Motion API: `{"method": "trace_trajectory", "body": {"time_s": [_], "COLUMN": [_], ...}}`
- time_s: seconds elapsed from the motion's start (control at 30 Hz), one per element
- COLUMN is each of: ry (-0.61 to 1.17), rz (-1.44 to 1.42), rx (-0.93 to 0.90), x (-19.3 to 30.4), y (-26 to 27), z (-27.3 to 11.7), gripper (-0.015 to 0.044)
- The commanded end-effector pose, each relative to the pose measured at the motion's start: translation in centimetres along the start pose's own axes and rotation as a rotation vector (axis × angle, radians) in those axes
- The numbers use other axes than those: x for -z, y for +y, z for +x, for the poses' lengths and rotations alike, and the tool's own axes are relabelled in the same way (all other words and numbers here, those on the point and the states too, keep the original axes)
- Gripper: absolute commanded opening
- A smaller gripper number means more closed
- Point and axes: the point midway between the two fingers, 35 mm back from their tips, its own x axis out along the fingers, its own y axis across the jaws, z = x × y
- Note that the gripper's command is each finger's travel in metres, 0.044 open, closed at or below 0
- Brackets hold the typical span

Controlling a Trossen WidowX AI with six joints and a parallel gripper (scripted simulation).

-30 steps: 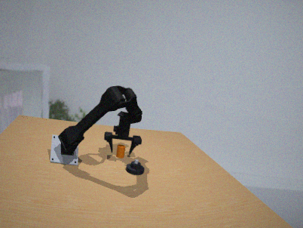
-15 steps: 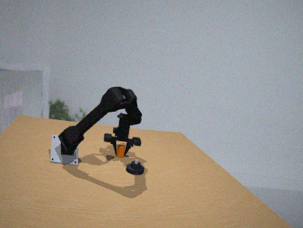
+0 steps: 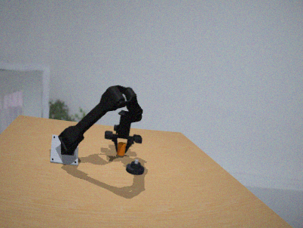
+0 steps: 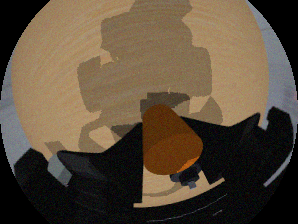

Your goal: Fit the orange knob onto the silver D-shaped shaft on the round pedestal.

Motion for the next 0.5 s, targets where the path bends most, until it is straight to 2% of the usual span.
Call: {"method": "trace_trajectory", "body": {"time_s": [0.0, 0.47], "ry": [-0.009, -0.012], "rz": [0.002, 0.002], "rx": [0.007, 0.007], "x": [-0.3, -0.6], "y": [-0.2, -0.6], "z": [-1.3, -5.7], "gripper": [0.0, 0.0]}}
